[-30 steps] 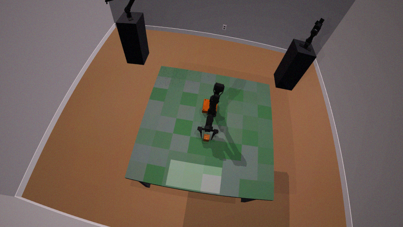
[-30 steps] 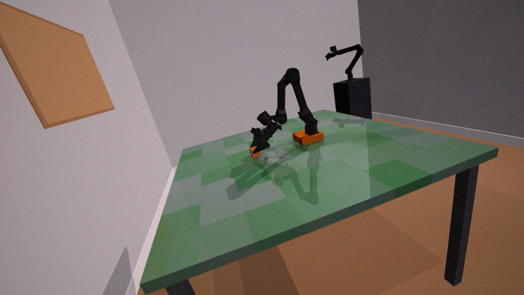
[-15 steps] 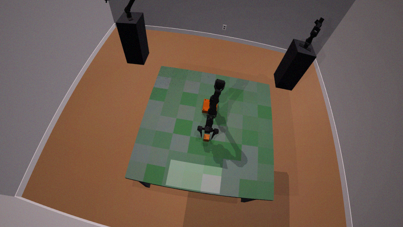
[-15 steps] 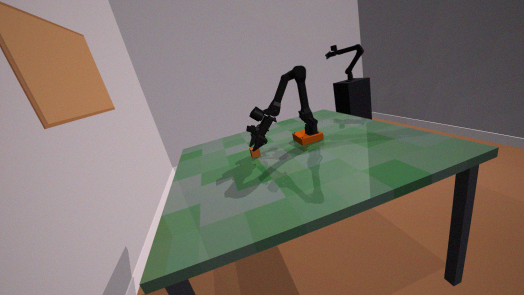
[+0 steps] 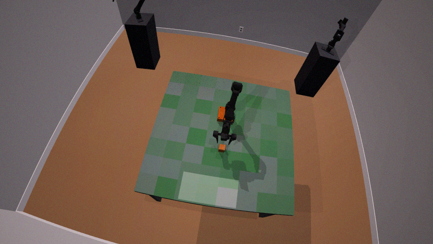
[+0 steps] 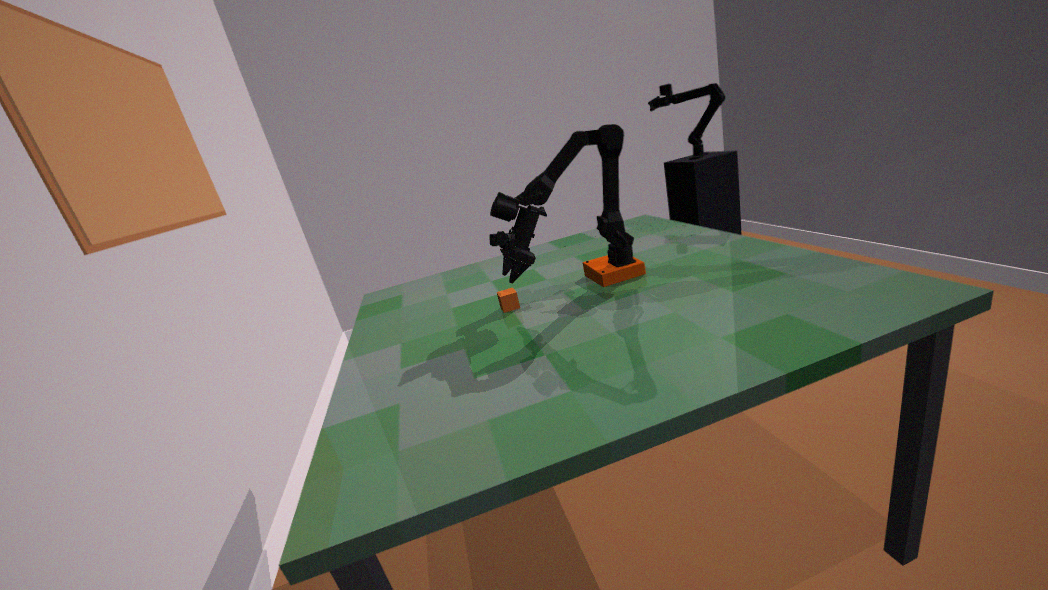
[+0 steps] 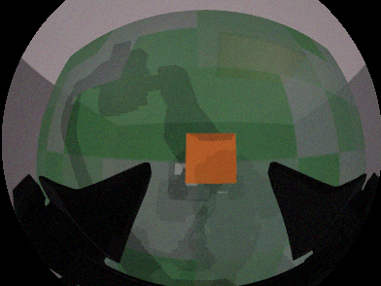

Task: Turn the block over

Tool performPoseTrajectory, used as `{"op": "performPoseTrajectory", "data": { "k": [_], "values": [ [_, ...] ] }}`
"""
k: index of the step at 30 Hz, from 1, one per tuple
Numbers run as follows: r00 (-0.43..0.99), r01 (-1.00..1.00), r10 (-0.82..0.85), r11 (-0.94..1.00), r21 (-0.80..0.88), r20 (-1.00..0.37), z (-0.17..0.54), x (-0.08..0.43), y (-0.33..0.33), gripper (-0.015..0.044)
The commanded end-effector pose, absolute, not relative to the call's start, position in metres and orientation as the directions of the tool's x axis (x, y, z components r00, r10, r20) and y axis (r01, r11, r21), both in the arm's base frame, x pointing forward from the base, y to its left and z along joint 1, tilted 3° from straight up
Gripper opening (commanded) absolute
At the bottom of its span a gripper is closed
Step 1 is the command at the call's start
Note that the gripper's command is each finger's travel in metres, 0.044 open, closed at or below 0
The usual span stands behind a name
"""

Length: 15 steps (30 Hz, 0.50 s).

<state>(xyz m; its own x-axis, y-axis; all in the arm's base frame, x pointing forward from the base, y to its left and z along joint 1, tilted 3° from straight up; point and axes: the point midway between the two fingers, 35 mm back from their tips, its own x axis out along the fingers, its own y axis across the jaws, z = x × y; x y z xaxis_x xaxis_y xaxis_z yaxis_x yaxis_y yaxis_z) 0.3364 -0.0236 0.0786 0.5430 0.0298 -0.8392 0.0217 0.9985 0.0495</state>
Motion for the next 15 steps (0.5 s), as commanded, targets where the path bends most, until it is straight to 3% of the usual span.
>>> {"op": "performPoseTrajectory", "data": {
  "k": [1,5,15],
  "values": [
    [0.526,0.018,0.027,0.999,0.044,-0.850,0.089,0.332,-0.024,0.0440],
    [0.483,0.019,0.029,0.999,0.044,-0.875,0.092,0.337,-0.025,0.0440],
    [0.169,0.021,0.040,0.999,0.044,-0.985,0.107,0.361,-0.026,0.0440]
  ]
}}
